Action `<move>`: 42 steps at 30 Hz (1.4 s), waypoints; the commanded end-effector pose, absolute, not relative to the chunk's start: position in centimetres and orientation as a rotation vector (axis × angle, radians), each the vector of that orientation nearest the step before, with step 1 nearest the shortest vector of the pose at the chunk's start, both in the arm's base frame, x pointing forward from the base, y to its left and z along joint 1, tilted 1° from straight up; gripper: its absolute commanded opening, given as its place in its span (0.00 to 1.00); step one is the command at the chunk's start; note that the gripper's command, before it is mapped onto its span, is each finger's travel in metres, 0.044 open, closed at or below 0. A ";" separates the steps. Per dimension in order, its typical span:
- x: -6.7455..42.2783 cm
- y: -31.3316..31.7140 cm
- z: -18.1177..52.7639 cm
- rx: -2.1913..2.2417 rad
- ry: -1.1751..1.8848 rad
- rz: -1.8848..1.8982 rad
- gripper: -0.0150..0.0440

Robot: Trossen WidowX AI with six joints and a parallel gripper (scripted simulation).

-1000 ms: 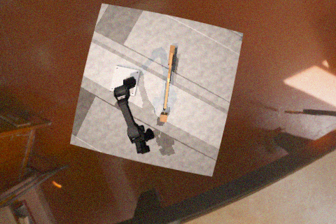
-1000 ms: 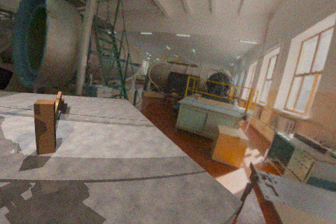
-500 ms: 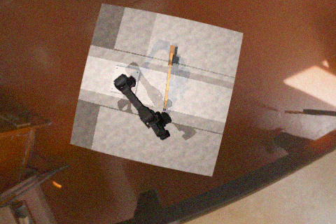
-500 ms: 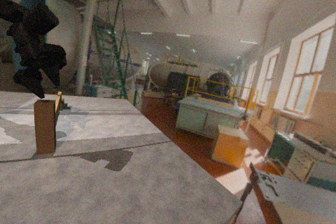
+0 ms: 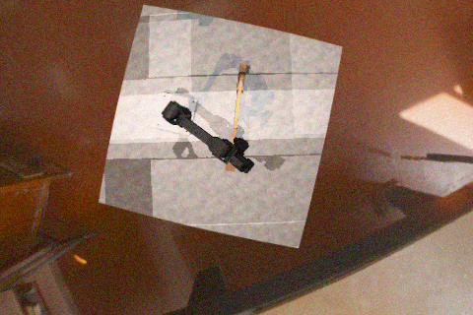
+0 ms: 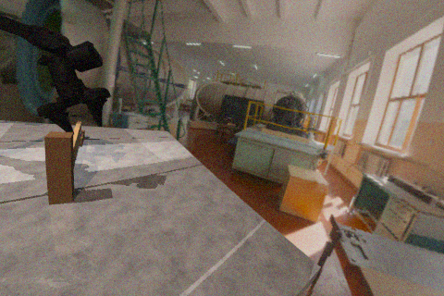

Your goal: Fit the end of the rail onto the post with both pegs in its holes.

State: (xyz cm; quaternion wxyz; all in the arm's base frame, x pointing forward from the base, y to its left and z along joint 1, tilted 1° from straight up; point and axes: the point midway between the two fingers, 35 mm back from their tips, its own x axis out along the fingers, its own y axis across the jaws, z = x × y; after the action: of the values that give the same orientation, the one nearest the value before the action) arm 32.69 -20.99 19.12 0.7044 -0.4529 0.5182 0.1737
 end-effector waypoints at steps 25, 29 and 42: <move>29.6 -13.7 8.8 -1.176 1.203 1.137 1.00; 29.7 -13.7 8.2 -1.176 1.203 1.137 1.00; 29.8 -13.7 6.0 -1.176 1.203 1.137 1.00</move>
State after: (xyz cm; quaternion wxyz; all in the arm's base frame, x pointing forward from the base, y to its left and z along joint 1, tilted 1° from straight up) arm 29.90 -13.71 7.00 0.5303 -0.4957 0.5007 0.4715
